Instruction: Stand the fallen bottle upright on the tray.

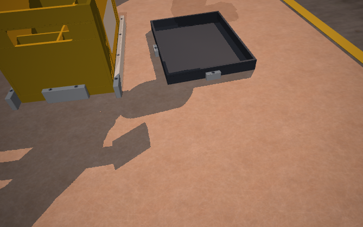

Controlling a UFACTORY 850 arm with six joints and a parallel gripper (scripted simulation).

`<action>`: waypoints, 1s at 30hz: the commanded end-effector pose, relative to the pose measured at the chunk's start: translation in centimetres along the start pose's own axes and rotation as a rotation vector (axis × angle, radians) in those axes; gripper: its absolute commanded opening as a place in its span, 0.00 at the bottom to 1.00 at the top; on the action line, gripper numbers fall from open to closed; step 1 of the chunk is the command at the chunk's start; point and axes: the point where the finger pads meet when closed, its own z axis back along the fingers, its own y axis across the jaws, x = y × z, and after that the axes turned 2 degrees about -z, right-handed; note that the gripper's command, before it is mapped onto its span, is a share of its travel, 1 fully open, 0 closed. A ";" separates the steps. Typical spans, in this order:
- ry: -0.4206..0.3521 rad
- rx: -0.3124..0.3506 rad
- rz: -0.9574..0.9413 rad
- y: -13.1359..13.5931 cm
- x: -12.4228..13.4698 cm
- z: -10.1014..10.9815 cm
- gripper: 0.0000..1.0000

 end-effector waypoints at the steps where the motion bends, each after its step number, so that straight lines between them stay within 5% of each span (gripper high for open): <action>1: 0.001 0.001 0.008 0.1 0.0 0.1 0.00; 30: 0.001 0.001 0.171 0.1 0.0 0.1 0.00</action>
